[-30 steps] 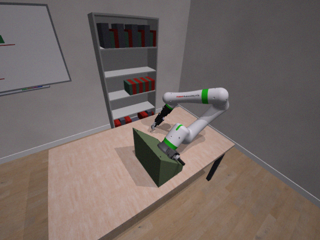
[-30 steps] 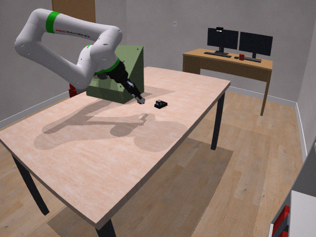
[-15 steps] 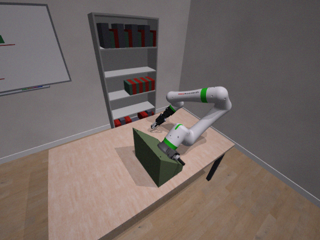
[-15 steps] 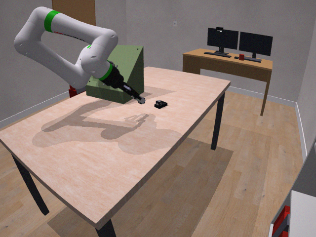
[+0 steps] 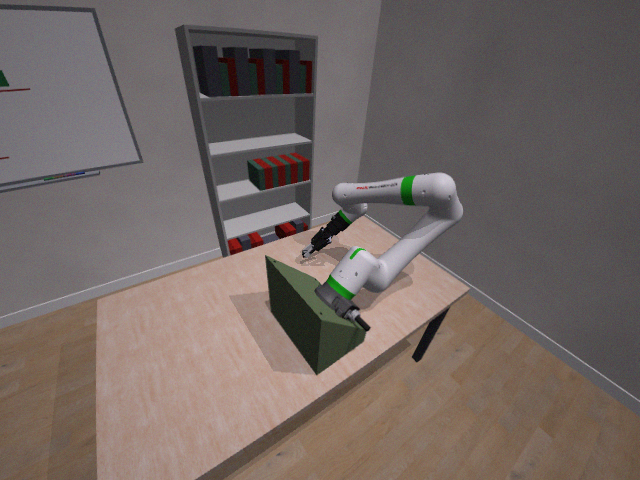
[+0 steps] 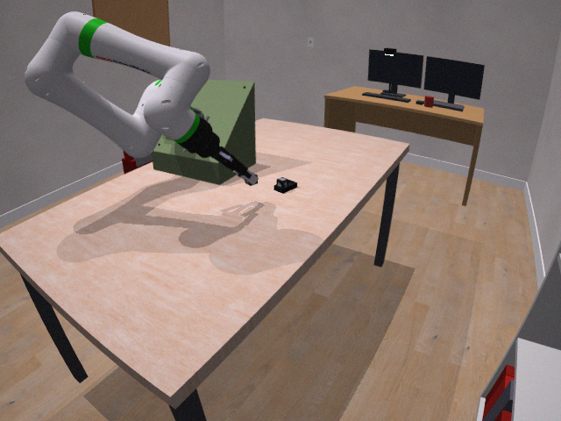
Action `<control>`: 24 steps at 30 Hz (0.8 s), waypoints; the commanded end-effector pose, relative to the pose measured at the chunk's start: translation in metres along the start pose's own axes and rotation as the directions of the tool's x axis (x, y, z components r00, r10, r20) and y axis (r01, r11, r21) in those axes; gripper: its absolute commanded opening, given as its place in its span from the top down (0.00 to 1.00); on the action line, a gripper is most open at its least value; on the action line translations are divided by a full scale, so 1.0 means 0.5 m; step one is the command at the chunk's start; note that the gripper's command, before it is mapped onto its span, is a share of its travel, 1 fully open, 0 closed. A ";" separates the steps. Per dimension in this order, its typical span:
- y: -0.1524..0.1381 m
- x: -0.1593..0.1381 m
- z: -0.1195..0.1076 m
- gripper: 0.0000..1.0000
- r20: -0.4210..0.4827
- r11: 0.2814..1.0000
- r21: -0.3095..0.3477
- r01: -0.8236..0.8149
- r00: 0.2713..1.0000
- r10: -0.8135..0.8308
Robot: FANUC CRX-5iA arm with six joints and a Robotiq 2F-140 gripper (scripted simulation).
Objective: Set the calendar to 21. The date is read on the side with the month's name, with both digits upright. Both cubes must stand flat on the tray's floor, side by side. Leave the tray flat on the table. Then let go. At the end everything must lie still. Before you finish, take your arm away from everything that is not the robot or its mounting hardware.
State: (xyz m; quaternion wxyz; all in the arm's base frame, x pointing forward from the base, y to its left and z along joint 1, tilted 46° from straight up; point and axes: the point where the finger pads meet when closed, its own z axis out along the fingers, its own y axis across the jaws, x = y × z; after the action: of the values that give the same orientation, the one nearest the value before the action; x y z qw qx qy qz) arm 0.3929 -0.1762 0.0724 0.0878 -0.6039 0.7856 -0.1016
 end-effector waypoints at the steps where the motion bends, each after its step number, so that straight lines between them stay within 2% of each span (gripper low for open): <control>1: 0.000 0.001 0.001 0.84 0.000 1.000 0.000 0.000 1.000 0.000; 24: 0.000 0.040 0.040 0.84 0.000 1.000 0.000 0.000 1.000 0.000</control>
State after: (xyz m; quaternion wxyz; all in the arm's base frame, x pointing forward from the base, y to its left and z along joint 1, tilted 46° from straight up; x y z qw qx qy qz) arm 0.3929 -0.1941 0.0552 0.0877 -0.6039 0.7857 -0.1017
